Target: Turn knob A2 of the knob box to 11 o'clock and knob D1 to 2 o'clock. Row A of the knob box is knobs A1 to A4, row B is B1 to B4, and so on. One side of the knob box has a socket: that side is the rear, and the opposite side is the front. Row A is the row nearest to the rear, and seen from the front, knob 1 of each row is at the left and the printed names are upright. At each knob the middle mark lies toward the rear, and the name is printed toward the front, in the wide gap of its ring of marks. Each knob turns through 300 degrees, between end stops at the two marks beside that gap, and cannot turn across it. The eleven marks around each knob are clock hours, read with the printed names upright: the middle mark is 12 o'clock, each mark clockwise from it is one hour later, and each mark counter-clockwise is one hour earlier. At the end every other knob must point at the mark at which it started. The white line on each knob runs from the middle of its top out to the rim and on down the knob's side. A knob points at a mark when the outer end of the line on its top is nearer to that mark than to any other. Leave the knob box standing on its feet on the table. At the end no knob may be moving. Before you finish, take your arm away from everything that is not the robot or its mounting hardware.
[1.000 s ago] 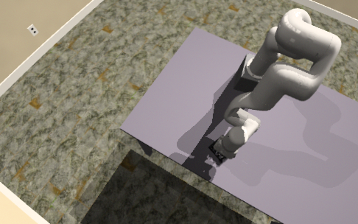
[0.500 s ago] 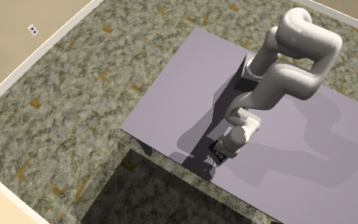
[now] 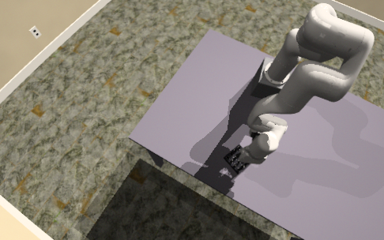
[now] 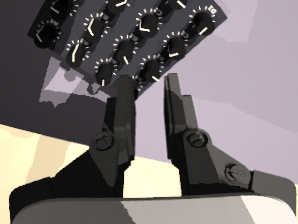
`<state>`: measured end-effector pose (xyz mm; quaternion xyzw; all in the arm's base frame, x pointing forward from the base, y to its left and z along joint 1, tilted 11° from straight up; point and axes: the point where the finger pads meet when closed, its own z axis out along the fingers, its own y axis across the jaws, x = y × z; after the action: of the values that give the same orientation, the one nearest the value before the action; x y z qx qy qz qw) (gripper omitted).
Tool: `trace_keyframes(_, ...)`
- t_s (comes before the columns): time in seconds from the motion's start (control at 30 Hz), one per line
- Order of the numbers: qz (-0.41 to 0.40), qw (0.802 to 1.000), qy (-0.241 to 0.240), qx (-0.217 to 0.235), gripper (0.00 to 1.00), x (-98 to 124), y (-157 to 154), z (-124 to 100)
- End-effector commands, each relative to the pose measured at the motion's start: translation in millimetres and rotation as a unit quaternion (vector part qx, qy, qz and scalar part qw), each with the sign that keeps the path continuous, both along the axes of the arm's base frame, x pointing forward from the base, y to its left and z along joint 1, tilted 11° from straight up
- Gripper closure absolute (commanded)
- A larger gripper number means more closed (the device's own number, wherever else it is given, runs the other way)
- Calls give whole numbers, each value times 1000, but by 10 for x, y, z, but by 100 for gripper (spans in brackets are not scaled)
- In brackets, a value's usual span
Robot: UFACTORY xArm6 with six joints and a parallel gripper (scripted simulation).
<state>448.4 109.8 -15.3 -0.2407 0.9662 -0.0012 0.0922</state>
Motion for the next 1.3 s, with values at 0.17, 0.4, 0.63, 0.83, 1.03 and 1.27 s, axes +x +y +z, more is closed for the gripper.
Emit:
trace_keyframes(0.17,148,989,-9,-20,81,-201,133,41)
trace_keyframes(0.4,233,972,-13,-35,81,-333,205,54)
trace_keyframes(0.63,275,960,-15,-42,81,-398,239,60)
trace_keyframes(0.83,275,960,-15,-42,81,-398,239,60)
trace_keyframes(1.03,275,960,-15,-42,81,-398,239,60)
trace_keyframes(1.27,275,960,-15,-42,81,-398,239,60)
